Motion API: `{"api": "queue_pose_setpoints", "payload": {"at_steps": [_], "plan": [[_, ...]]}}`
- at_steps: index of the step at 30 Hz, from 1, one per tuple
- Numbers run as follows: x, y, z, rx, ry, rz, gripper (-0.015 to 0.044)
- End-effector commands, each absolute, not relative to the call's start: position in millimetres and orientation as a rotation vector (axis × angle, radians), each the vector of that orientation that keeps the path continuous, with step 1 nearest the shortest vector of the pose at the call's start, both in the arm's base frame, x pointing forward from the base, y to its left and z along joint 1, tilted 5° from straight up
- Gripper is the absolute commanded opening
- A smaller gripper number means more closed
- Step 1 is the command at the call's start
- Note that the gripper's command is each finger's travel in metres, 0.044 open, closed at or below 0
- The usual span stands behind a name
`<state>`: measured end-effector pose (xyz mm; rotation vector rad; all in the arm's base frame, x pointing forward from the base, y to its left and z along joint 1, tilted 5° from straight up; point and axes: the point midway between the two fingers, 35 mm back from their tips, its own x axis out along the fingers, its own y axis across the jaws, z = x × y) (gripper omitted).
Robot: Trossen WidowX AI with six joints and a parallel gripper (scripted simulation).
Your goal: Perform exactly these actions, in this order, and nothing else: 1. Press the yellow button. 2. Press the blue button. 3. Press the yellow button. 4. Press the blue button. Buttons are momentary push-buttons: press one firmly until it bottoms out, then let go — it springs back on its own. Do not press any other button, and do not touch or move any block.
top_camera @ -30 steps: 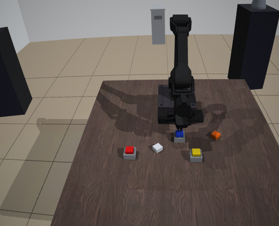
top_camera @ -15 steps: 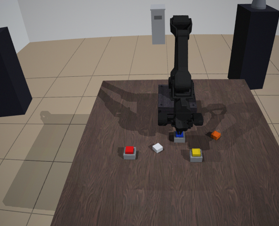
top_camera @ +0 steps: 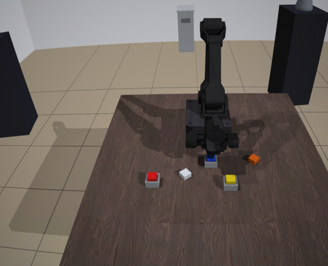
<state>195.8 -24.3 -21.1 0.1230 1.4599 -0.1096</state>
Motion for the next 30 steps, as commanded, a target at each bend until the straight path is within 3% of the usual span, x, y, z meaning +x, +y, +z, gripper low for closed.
{"api": "queue_pose_setpoints", "payload": {"at_steps": [1, 8, 13, 20, 30], "plan": [[194, -24, -5, 0.125, 1.462, -0.108, 0.002], [191, -24, 14, 0.128, 1.465, -0.107, 0.002], [186, -24, 71, 0.128, 1.465, -0.107, 0.002], [187, -24, 74, 0.128, 1.464, -0.107, 0.002], [299, 16, 89, 0.132, 1.453, -0.103, 0.002]]}}
